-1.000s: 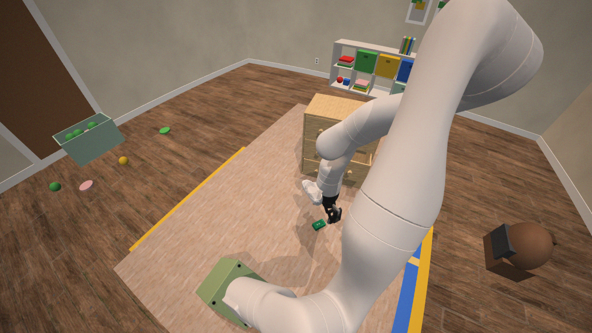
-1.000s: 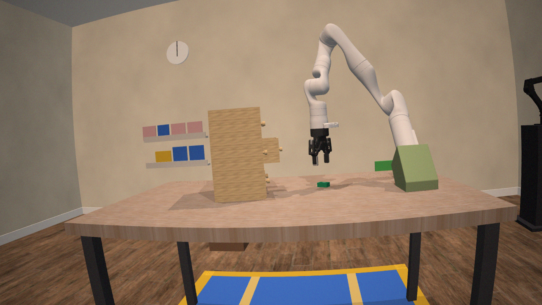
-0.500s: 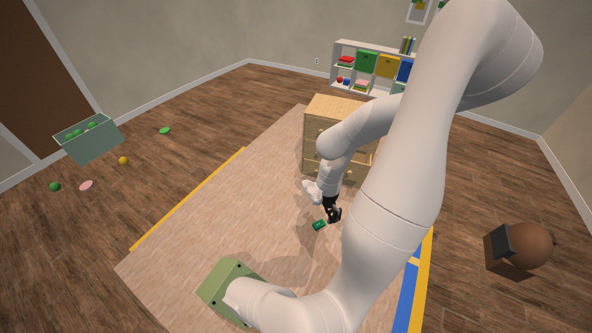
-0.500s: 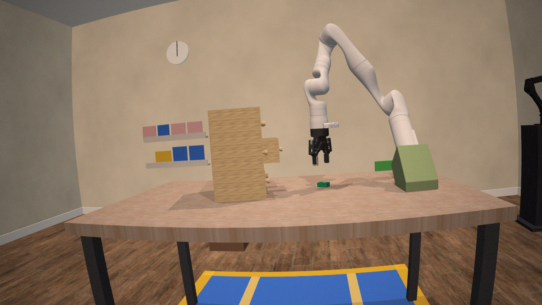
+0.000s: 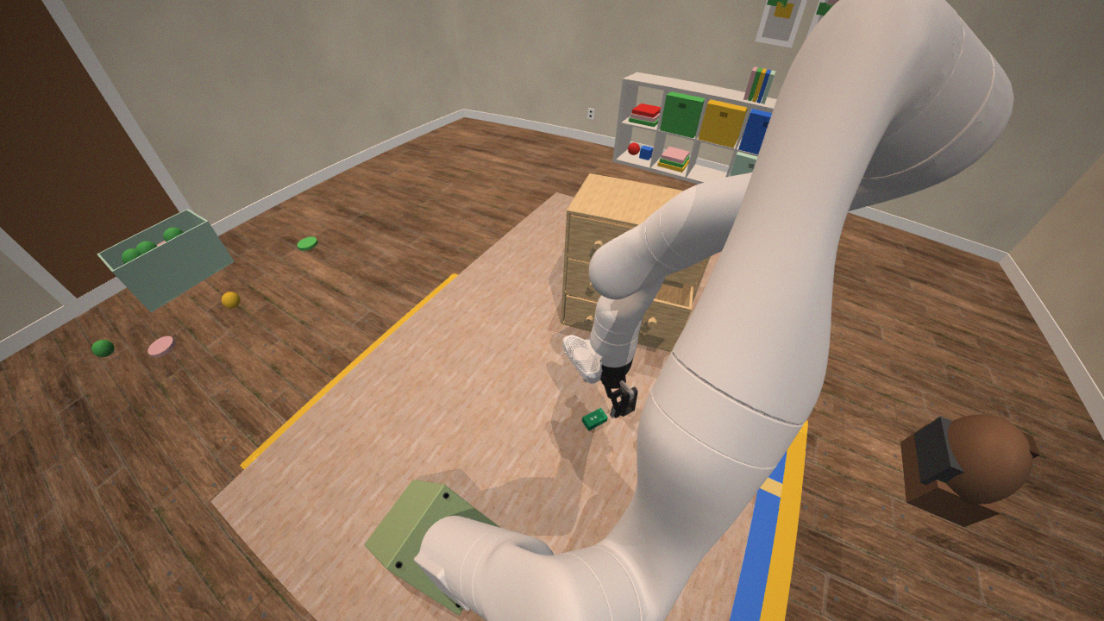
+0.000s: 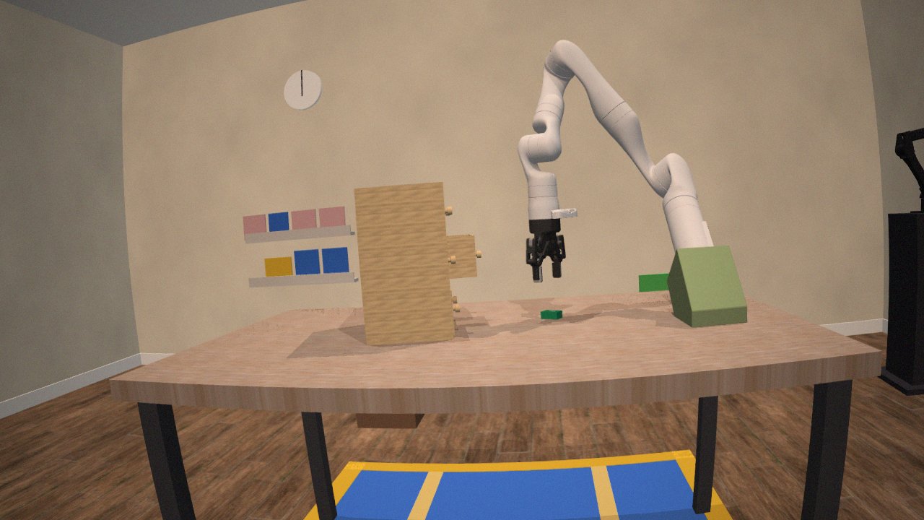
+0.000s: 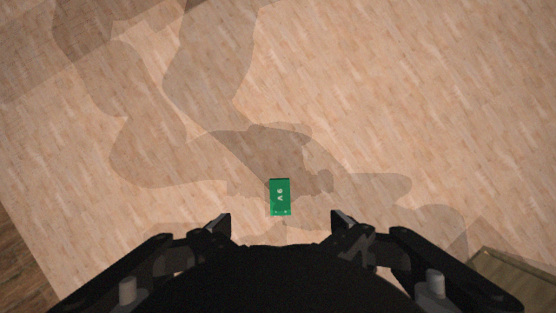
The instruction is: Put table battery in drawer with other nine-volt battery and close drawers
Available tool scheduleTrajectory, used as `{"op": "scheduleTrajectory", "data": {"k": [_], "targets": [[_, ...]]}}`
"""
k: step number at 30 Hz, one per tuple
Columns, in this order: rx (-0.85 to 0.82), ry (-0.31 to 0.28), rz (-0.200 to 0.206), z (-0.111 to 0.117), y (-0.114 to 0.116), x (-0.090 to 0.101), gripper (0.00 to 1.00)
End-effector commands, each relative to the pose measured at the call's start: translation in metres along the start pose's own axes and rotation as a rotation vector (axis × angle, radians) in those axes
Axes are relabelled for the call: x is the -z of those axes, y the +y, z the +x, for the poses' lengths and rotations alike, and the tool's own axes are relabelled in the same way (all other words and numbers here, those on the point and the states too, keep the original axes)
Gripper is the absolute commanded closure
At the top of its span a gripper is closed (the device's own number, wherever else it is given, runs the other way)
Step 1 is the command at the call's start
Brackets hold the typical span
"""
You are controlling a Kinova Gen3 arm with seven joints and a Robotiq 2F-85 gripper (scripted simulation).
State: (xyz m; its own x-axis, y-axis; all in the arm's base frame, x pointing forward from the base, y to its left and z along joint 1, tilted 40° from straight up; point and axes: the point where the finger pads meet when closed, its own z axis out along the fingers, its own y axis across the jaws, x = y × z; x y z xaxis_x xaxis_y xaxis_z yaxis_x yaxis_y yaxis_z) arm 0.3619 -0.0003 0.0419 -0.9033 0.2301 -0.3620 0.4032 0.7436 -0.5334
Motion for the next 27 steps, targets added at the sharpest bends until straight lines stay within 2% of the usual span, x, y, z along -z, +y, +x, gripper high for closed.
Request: {"op": "scheduleTrajectory", "data": {"k": [1, 6, 7, 27], "targets": [[-0.008, -0.002, -0.003, 0.0002, 0.0, -0.0007, 0.0], [-0.008, -0.002, -0.003, 0.0002, 0.0, -0.0007, 0.0], [-0.008, -0.002, -0.003, 0.0002, 0.0, -0.0007, 0.58], [-0.008, -0.002, -0.003, 0.0002, 0.0, -0.0007, 0.58]]}}
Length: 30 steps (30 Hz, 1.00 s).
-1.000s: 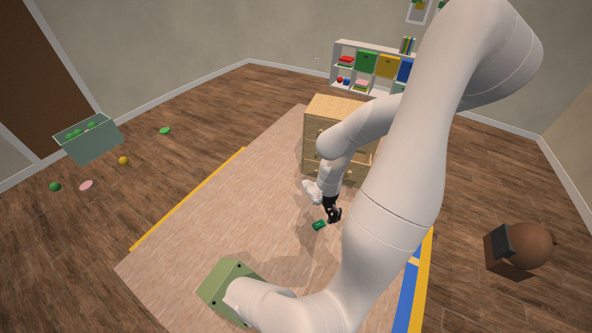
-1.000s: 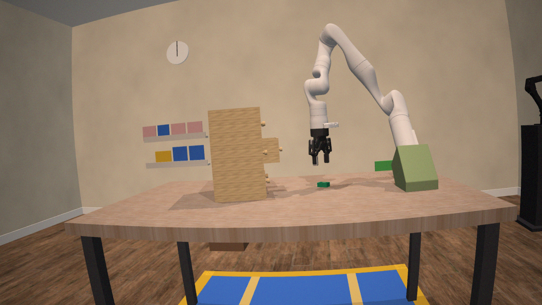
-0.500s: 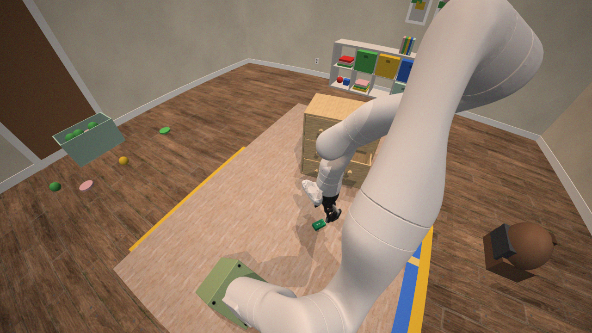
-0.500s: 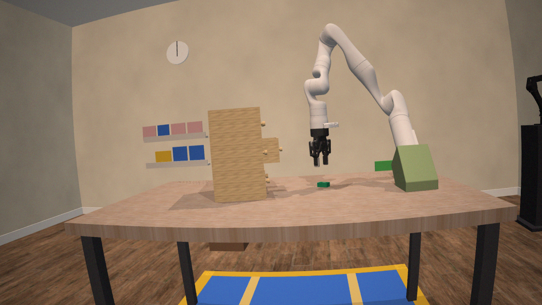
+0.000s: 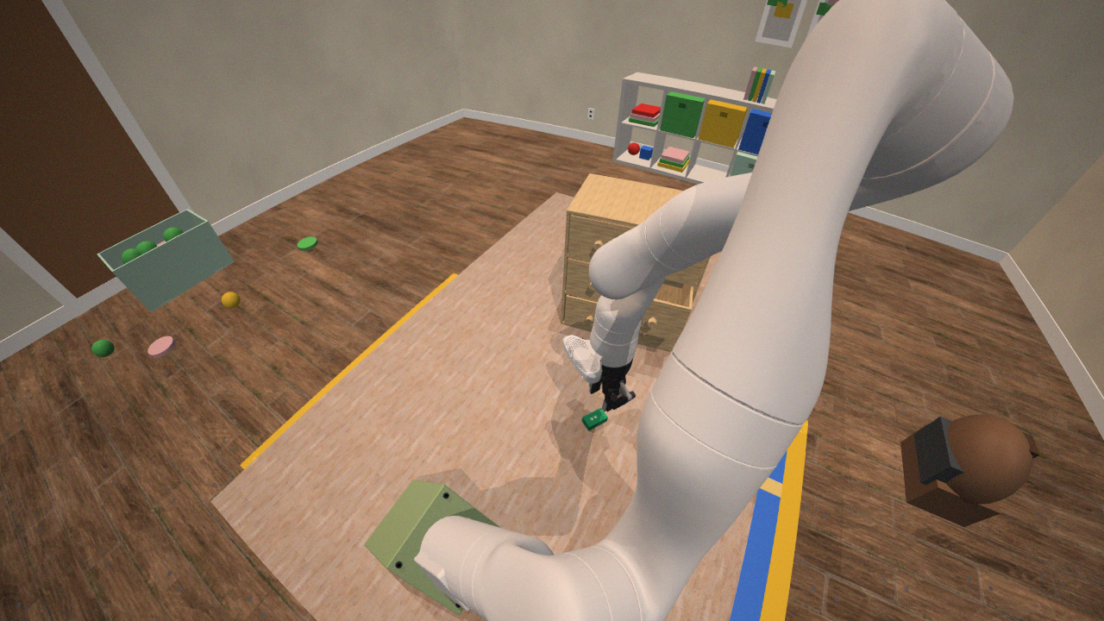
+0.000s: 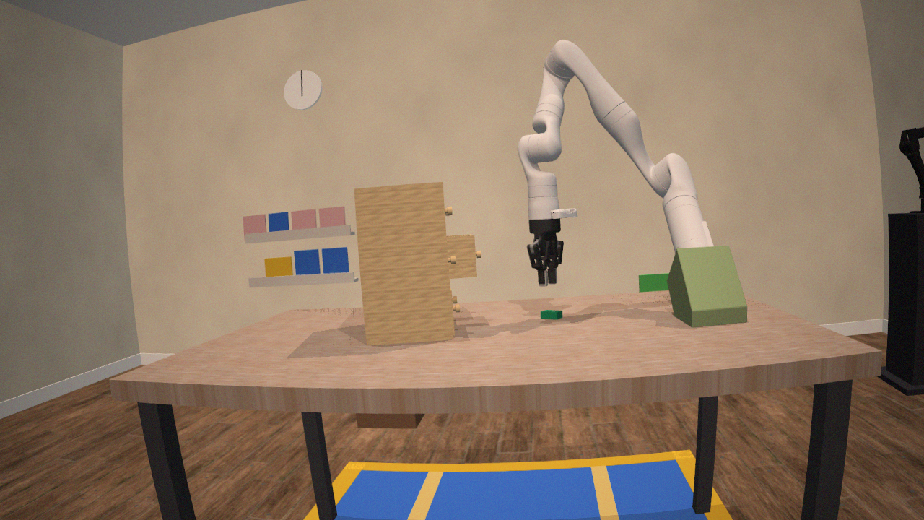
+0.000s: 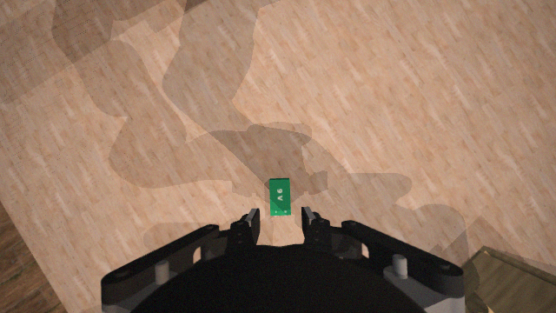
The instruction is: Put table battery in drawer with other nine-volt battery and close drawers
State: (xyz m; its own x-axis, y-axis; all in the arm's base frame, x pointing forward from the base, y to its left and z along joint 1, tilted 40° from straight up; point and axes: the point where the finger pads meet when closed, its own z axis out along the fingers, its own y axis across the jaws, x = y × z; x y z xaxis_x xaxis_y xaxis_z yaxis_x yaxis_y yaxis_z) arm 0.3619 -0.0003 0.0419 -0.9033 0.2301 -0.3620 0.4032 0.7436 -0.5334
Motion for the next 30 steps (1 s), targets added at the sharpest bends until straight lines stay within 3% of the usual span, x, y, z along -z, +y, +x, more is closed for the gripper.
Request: {"op": "scheduleTrajectory", "data": {"k": [1, 11, 30], "targets": [[-0.008, -0.002, -0.003, 0.0, 0.0, -0.001, 0.58], [-0.008, -0.002, -0.003, 0.0, 0.0, -0.008, 0.58], [-0.008, -0.002, -0.003, 0.0, 0.0, -0.048, 0.58]]}}
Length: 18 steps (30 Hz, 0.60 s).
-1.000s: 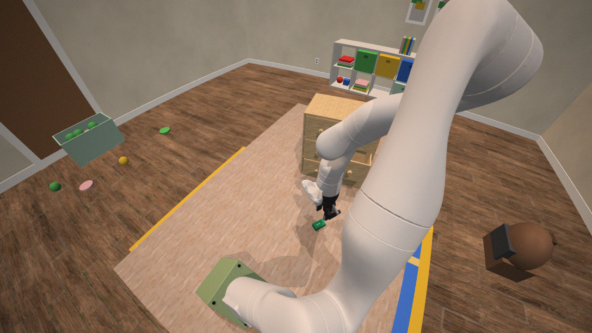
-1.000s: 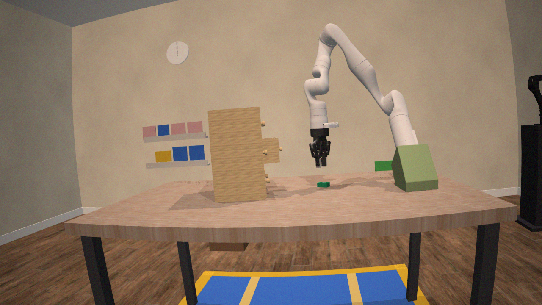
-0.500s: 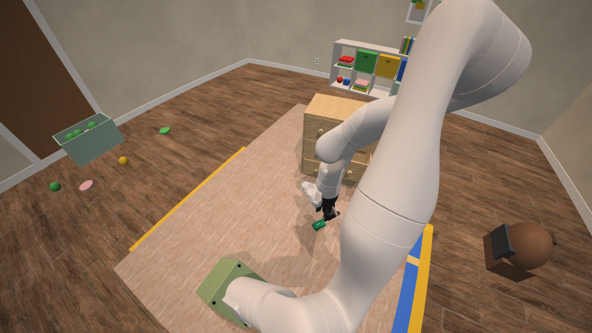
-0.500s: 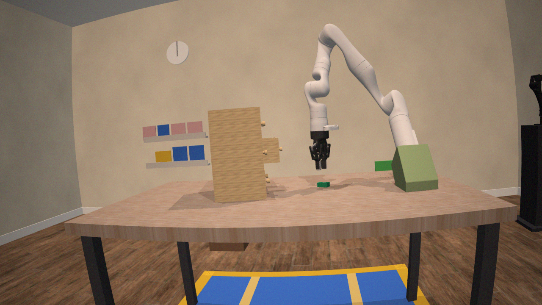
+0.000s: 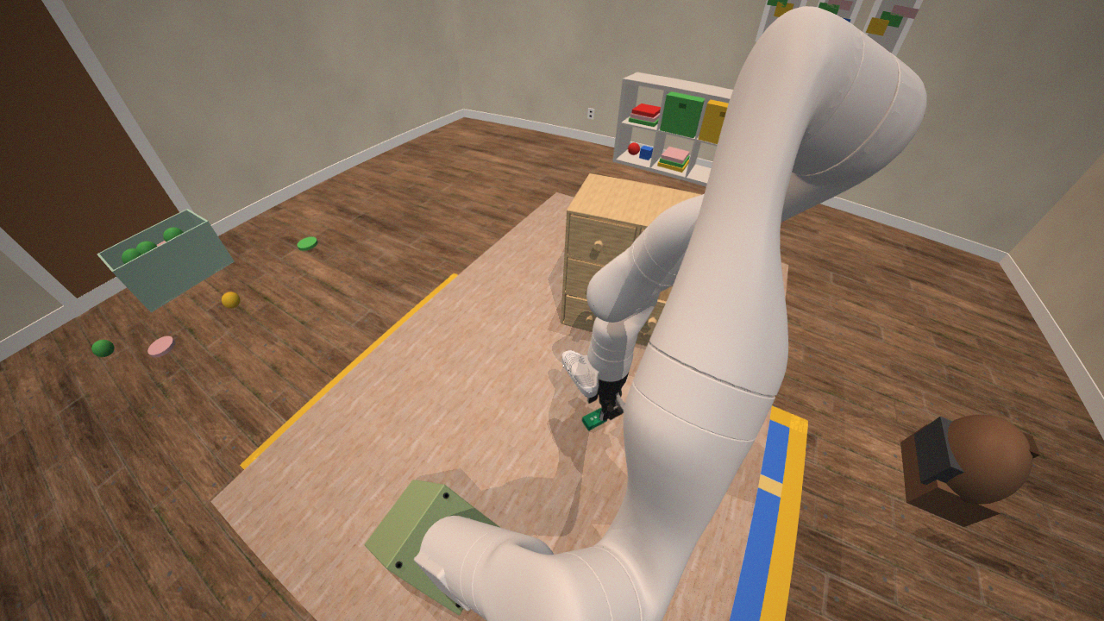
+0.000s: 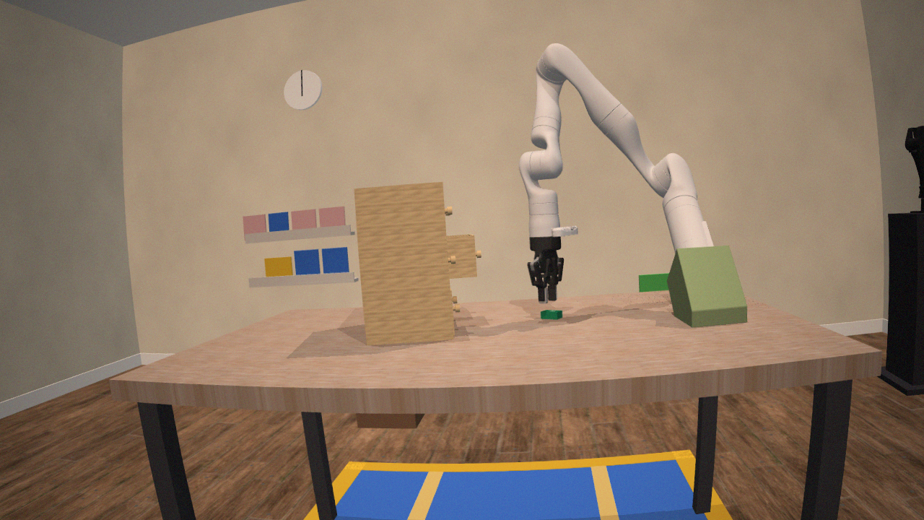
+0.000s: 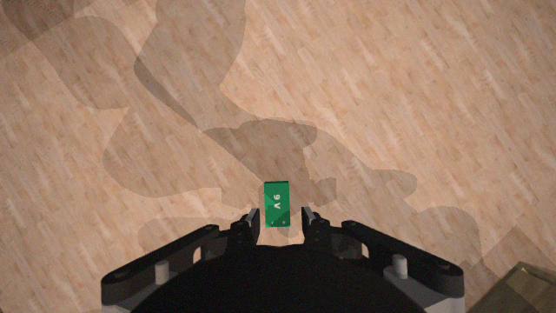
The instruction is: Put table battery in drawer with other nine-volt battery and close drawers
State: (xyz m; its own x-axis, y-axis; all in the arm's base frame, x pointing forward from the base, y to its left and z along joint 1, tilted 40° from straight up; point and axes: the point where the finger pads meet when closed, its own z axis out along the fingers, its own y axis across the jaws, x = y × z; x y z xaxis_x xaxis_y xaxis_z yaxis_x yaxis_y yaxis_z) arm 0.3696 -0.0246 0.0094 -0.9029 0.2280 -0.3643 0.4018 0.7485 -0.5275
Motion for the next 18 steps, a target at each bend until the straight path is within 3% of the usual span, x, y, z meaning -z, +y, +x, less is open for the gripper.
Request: {"op": "scheduleTrajectory", "data": {"k": [1, 18], "targets": [[-0.008, 0.001, 0.005, 0.0012, -0.0022, -0.0079, 0.58], [-0.008, 0.001, 0.005, 0.0012, -0.0022, -0.0116, 0.58]]}}
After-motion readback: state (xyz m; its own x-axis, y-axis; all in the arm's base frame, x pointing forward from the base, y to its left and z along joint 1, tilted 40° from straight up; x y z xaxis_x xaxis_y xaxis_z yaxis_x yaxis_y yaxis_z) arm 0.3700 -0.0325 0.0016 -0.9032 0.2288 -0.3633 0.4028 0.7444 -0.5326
